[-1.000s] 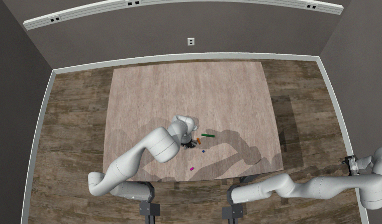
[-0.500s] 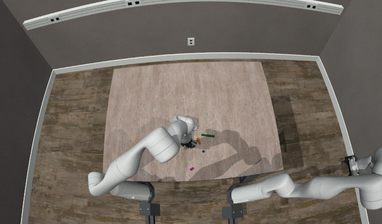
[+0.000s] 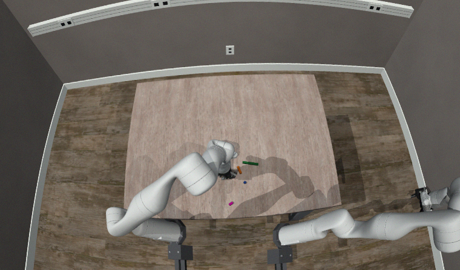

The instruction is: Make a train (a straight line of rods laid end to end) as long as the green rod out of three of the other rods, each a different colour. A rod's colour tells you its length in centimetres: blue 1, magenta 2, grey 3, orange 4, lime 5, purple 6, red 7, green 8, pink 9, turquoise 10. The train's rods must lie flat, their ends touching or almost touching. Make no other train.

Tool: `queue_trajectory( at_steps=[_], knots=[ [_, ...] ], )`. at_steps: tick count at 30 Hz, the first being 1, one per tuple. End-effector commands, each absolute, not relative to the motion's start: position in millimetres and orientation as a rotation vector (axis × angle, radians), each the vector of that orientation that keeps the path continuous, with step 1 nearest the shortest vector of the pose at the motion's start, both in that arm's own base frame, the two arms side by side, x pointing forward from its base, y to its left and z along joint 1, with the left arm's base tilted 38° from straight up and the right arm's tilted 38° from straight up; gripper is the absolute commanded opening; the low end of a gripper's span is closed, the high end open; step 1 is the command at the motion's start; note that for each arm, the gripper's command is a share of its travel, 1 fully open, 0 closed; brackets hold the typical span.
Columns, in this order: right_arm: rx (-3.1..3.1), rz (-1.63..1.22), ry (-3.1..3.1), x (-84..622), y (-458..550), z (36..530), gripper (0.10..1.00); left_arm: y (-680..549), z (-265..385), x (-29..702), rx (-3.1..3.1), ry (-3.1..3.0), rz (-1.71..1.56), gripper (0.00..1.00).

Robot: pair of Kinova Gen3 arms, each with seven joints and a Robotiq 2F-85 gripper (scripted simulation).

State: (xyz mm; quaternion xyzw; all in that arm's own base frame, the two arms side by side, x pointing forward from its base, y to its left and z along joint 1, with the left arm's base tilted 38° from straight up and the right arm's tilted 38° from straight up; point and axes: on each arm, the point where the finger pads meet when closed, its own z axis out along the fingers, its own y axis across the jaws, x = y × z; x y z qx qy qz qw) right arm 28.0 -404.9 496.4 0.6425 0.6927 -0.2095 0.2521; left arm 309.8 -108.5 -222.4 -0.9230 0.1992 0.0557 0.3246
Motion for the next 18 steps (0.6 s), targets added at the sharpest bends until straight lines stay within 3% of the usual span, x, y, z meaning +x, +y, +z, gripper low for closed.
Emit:
queue_trajectory(
  at_steps=[1, 18],
  knots=[
    [1.747, -0.57, 1.883, 28.0, -404.8, 497.0, 1.0, -108.4, -223.5, 310.3, -2.422, 0.523, 0.144, 0.317],
    [1.747, -0.57, 1.883, 28.0, -404.8, 497.0, 1.0, -105.5, -227.2, 310.4, -2.422, 0.523, 0.144, 0.317]
  ],
)
